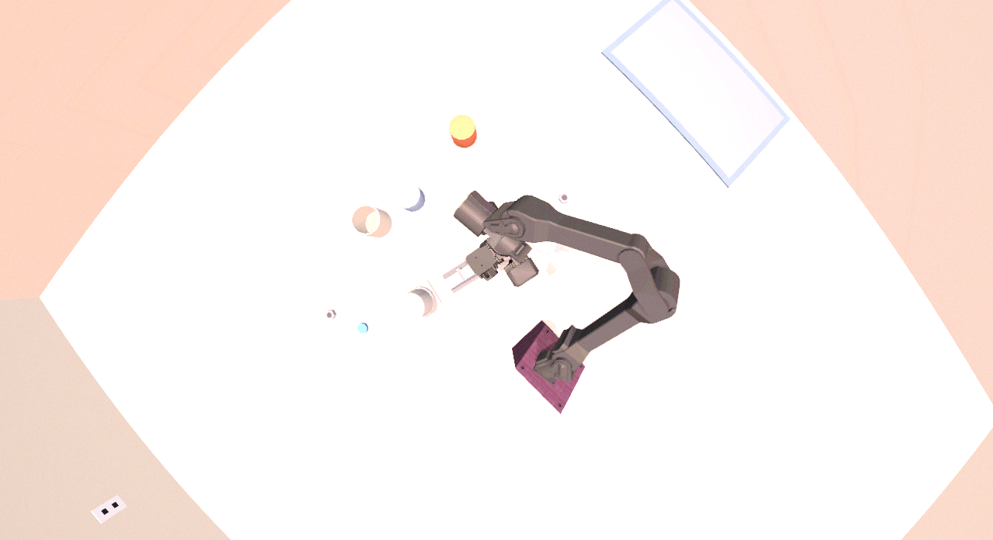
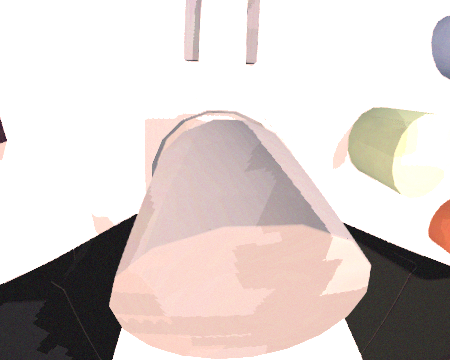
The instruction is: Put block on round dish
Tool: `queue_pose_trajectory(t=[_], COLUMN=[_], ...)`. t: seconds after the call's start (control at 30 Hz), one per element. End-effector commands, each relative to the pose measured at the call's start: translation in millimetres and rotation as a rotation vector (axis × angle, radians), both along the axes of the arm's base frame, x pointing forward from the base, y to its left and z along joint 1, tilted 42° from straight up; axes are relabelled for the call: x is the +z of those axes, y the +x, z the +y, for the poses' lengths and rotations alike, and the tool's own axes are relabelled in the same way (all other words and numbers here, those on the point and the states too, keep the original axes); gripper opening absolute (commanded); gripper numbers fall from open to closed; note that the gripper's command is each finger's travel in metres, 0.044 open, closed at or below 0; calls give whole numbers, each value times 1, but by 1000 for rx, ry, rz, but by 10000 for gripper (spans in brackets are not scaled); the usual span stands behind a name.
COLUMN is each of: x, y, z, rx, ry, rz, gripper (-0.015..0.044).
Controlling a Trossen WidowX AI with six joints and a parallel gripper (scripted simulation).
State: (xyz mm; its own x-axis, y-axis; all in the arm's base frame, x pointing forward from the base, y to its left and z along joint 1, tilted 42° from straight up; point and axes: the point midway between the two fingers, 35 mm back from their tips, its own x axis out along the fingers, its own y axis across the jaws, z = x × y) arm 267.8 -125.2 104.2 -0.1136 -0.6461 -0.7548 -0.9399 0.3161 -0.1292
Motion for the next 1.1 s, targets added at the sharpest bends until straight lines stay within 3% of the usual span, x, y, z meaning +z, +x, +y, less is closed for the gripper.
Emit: queue_pose_trajectory(t=[0.0,1.07], x=[8,40], y=[2,1], z=[3,30], rx=[0,0], ry=[-7,-13], rz=[-16,-14], gripper=[0,0])
